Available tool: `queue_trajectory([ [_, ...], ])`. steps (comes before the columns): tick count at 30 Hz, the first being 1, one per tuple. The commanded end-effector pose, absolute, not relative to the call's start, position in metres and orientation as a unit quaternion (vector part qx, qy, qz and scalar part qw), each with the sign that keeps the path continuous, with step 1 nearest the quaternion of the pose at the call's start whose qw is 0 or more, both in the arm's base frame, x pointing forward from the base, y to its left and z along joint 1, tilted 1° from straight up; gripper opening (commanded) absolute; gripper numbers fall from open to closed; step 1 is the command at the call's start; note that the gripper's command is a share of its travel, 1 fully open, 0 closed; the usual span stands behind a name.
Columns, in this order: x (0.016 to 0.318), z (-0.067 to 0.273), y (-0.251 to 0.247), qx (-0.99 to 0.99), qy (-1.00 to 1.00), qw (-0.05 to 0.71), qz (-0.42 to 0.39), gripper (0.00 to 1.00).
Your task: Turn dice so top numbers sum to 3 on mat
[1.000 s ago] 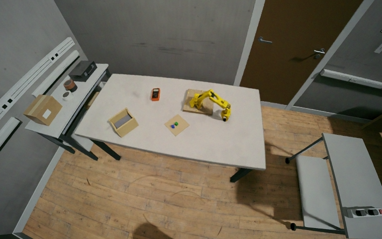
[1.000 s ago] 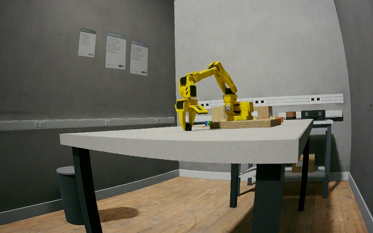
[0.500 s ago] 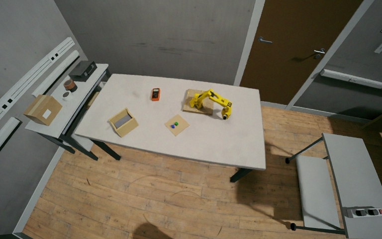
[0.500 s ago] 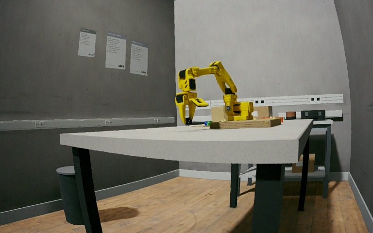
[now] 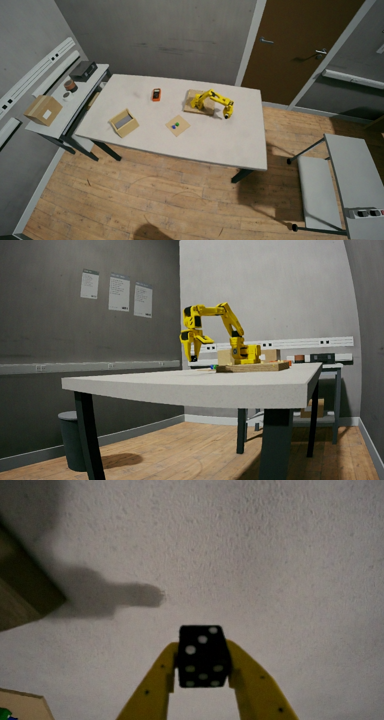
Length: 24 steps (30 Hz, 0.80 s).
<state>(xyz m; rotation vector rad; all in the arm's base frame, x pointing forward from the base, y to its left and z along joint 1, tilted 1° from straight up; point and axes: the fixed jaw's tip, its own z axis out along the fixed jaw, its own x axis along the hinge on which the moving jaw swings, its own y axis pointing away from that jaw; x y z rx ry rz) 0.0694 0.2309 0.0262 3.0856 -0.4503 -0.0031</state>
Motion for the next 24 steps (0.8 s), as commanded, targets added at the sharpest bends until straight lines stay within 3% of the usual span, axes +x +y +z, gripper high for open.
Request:
queue_trajectory([
  [1,0.068,0.032,0.233,0.989,-0.146,0.001,0.0,0.0],
  [17,0.069,0.032,0.233,0.989,-0.147,0.001,0.0,0.0],
  [24,0.083,0.034,0.223,0.984,-0.181,0.001,0.0,0.0],
])
